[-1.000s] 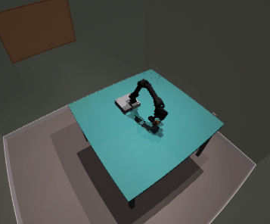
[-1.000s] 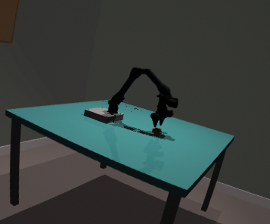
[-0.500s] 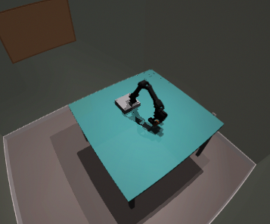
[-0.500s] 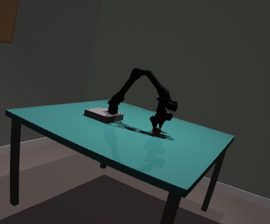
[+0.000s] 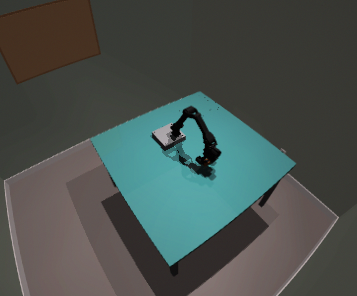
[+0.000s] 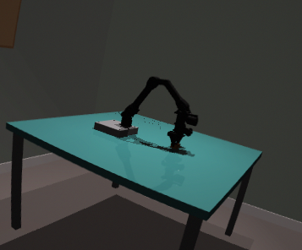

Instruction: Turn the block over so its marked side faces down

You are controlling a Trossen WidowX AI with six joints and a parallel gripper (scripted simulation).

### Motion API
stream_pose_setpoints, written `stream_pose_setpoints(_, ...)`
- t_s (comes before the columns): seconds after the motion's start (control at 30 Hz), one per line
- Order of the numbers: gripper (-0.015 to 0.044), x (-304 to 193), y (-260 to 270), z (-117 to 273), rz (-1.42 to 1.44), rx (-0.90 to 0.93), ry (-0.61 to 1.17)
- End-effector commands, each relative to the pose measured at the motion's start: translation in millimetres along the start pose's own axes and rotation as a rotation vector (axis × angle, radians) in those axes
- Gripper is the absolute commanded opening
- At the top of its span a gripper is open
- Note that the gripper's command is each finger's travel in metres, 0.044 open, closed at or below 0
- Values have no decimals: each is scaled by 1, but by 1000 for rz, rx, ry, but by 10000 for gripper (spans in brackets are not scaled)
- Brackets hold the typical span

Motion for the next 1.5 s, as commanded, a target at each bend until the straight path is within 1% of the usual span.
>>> stream_pose_setpoints(0.0, 262, 0, -1, -1, -4, -4, -1)
stream_pose_setpoints(0.5, 162, 0, -1, -1, -4, -4, -1)
stream_pose_setpoints(0.57, 110, 0, 0, 4, -4, -4, -1)
stream_pose_setpoints(0.7, 5, 0, 0, 28, -4, -4, -1)
stream_pose_setpoints(0.9, 0, 0, 0, 29, -4, -2, -11)
stream_pose_setpoints(1.47, 0, -4, -1, 18, 0, 35, -261)
Point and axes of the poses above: the point midway between the two fingers, 35 mm back from their tips, its own z axis back along the fingers, its own y axis across the jaws, x = y × z, the point moved 3 cm from there along z, back along the fingers, and after that the axes turned 9 degrees about -z, right-handed, at the moved point
